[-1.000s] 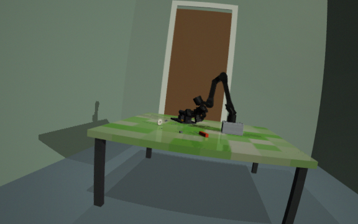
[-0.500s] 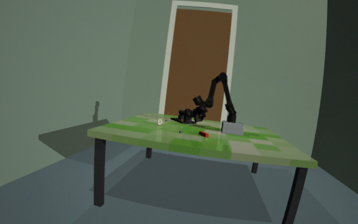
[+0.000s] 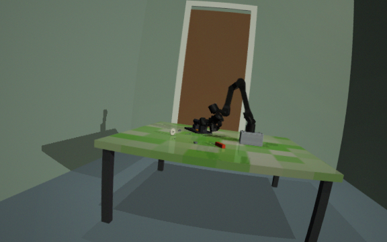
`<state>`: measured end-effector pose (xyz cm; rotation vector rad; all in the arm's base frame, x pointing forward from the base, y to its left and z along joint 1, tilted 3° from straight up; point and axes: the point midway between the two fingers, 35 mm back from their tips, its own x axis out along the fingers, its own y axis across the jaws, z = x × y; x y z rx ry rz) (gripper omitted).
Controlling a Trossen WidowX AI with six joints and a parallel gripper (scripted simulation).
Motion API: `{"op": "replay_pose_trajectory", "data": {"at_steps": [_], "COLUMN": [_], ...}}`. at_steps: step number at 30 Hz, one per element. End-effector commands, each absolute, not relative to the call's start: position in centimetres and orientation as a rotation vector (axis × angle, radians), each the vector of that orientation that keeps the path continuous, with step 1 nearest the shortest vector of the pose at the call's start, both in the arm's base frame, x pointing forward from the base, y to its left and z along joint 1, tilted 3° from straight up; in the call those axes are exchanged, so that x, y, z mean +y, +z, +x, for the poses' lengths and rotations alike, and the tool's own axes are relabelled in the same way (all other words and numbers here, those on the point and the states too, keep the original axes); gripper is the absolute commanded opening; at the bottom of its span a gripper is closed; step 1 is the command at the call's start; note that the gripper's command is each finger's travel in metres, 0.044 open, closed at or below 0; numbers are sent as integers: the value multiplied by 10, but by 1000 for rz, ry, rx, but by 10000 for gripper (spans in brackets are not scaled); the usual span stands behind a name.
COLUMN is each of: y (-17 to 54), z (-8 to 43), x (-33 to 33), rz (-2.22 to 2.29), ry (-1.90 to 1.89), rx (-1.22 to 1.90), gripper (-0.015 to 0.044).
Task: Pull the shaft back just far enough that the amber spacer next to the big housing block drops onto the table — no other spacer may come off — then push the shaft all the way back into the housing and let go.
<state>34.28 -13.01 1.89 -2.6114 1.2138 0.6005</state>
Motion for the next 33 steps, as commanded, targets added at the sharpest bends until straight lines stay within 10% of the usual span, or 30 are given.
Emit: {"op": "replay_pose_trajectory", "data": {"at_steps": [1,33], "y": [18,19], "z": [344,352], "x": [-132,-142], "rz": [-2614,-2614], "ry": [607,605], "rx": [1219,1219], "gripper": [0,0]}}
